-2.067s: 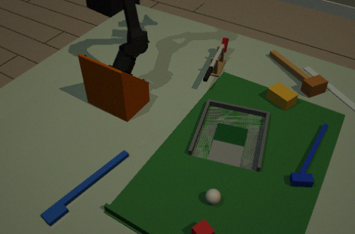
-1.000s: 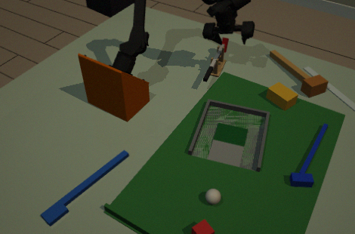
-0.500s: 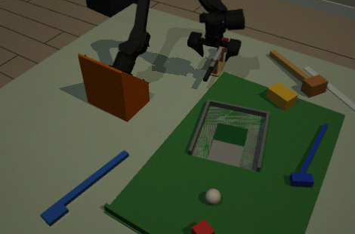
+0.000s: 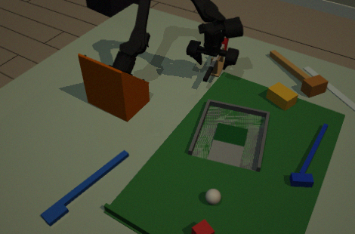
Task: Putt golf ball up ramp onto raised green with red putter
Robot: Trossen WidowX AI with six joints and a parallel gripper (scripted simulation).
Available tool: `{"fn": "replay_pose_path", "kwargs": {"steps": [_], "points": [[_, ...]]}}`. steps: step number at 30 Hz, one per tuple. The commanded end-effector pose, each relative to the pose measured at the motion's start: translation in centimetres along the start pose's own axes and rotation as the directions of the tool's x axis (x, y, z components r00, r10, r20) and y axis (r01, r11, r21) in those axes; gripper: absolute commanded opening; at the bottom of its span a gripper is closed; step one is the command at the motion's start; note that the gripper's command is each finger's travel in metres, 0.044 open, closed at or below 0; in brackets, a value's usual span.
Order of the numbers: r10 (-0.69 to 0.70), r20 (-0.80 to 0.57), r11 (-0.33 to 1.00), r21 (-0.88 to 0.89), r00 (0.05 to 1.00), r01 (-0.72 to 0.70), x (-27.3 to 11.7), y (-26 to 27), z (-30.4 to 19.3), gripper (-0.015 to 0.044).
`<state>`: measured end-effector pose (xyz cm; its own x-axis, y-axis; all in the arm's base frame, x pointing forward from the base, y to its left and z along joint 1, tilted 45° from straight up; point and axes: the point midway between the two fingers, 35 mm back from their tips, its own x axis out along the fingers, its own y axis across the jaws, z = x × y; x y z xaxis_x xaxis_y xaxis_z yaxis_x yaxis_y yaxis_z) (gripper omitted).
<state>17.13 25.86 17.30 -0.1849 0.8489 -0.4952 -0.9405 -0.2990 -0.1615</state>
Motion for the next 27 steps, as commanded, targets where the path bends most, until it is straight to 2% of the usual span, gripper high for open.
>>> {"fn": "replay_pose_path", "kwargs": {"steps": [1,18,27], "points": [[-0.004,-0.003,1.000,0.005,1.000,0.004,0.3,0.0,-0.2,0.0440],[-0.004,-0.001,1.000,0.005,1.000,0.004,2.5,0.0,-0.8,0.0440],[-0.003,0.002,1.000,-0.002,1.000,0.003,2.2,-0.1,-0.5,0.0204]]}}
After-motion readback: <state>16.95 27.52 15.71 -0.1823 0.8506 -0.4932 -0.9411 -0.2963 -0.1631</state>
